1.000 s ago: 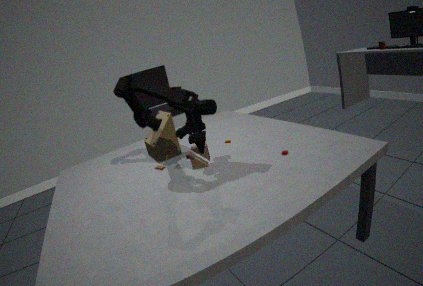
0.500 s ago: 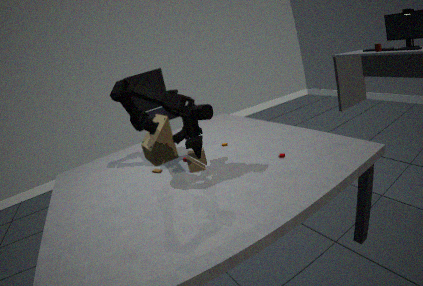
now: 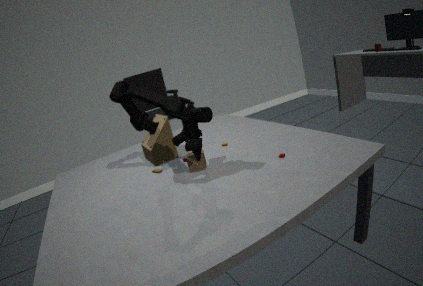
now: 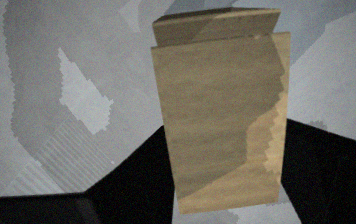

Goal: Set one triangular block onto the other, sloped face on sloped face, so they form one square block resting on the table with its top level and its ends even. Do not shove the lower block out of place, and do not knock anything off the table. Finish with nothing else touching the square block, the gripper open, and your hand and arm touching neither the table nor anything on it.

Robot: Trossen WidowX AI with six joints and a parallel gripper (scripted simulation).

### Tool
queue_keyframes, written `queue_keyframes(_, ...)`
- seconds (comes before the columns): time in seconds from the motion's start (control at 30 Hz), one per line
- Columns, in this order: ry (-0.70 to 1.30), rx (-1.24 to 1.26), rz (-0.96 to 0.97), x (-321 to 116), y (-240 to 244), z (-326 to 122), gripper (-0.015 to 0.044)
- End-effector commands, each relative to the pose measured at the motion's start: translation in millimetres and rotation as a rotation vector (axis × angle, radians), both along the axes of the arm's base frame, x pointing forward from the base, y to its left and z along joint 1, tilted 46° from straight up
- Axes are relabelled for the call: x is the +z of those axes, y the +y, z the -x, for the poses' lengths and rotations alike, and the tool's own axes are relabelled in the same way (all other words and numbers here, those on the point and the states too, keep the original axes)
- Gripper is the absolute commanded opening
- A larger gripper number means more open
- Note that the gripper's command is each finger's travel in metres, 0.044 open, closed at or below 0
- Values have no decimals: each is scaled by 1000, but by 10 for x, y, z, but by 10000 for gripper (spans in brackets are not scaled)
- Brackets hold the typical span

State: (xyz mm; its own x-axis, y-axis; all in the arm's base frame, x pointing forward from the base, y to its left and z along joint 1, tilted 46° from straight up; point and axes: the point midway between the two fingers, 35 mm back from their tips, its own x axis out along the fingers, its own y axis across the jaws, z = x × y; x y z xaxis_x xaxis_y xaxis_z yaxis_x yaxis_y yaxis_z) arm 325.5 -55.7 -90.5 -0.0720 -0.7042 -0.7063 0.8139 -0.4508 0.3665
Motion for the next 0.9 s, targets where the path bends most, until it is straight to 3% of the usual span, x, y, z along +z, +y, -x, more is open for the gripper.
queue_keyframes(0.0, 0, 4, 3, -2, -26, 10, 0)
queue_keyframes(0.87, 1, 4, 4, -20, -70, 25, 0)
